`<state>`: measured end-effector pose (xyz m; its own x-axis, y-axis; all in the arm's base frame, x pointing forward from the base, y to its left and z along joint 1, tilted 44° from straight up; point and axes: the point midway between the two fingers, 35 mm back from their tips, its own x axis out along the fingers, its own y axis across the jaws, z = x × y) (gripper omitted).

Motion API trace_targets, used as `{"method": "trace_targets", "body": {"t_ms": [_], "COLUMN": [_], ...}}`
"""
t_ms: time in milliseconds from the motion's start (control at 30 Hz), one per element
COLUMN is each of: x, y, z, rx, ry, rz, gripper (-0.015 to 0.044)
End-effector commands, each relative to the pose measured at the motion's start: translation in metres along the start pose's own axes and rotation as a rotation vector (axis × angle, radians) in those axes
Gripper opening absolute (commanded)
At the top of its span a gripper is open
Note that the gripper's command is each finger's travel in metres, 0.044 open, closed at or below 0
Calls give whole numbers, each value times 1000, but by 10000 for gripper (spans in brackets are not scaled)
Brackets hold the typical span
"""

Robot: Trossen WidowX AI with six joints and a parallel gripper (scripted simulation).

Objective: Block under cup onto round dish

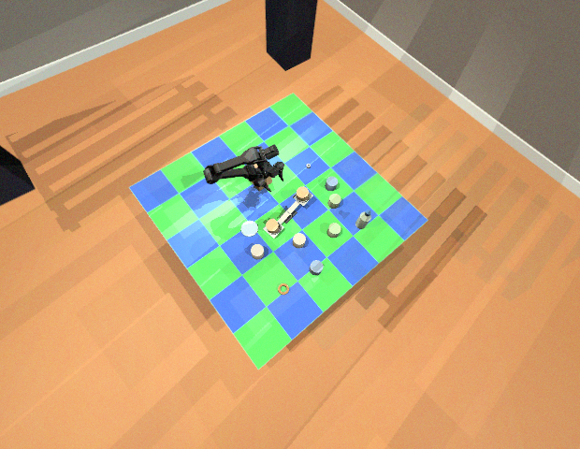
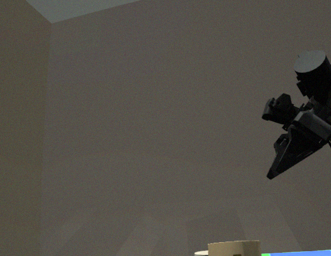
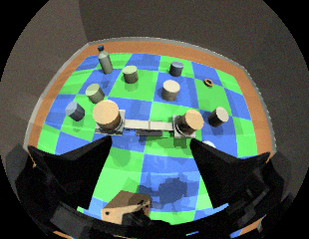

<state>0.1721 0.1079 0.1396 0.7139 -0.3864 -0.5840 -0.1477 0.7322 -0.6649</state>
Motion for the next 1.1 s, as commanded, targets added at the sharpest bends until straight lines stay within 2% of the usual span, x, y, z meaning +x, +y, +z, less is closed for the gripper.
{"method": "trace_targets", "body": {"t_ms": [0,1067], "x": [6,98], "y": [-5,-81], "z": [5,36], "rx": [81,1003], "ry": [53,443], "rz": [-16,-346], "gripper": [440,440]}}
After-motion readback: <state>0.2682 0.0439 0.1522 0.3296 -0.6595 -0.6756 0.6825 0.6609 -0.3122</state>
